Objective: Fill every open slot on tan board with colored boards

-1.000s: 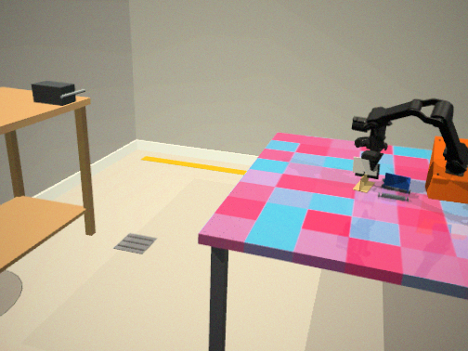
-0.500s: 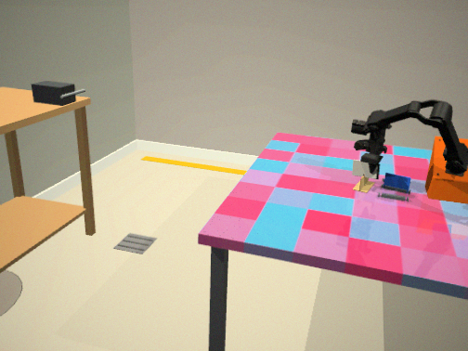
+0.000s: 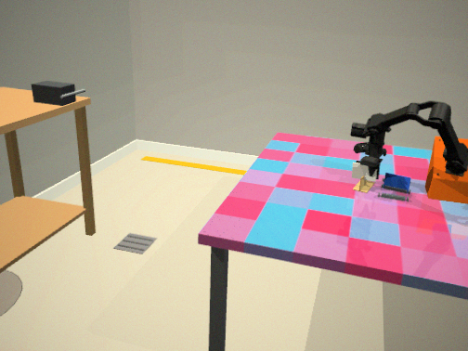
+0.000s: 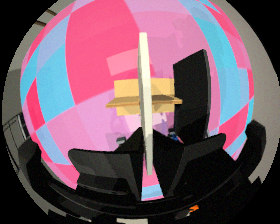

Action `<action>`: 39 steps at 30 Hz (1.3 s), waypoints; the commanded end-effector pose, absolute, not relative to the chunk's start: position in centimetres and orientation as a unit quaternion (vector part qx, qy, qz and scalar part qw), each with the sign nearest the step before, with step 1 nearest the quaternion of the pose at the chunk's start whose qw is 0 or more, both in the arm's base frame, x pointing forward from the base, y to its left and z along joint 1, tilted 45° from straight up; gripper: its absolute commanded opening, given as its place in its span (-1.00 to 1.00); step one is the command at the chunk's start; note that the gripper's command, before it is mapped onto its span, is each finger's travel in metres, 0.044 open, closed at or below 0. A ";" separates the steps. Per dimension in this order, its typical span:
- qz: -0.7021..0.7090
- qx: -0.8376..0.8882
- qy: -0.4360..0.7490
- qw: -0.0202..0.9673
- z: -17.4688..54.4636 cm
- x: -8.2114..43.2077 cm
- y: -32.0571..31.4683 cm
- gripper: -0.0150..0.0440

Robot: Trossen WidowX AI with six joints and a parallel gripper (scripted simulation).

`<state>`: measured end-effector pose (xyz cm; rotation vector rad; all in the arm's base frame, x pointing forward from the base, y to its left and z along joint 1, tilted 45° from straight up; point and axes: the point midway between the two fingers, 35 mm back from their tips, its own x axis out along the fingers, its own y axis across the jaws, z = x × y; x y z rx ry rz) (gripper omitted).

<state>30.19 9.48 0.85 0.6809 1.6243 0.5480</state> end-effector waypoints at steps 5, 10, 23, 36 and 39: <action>0.236 0.299 0.701 0.603 0.4 30.1 10.0 -0.49; 0.237 0.294 0.702 0.604 0.4 30.1 10.0 -0.48; 0.237 0.294 0.702 0.604 0.4 30.1 10.0 0.05; 0.235 0.298 0.702 0.603 5.5 30.9 4.8 0.05; 0.235 0.298 0.702 0.603 5.7 30.8 4.5 0.05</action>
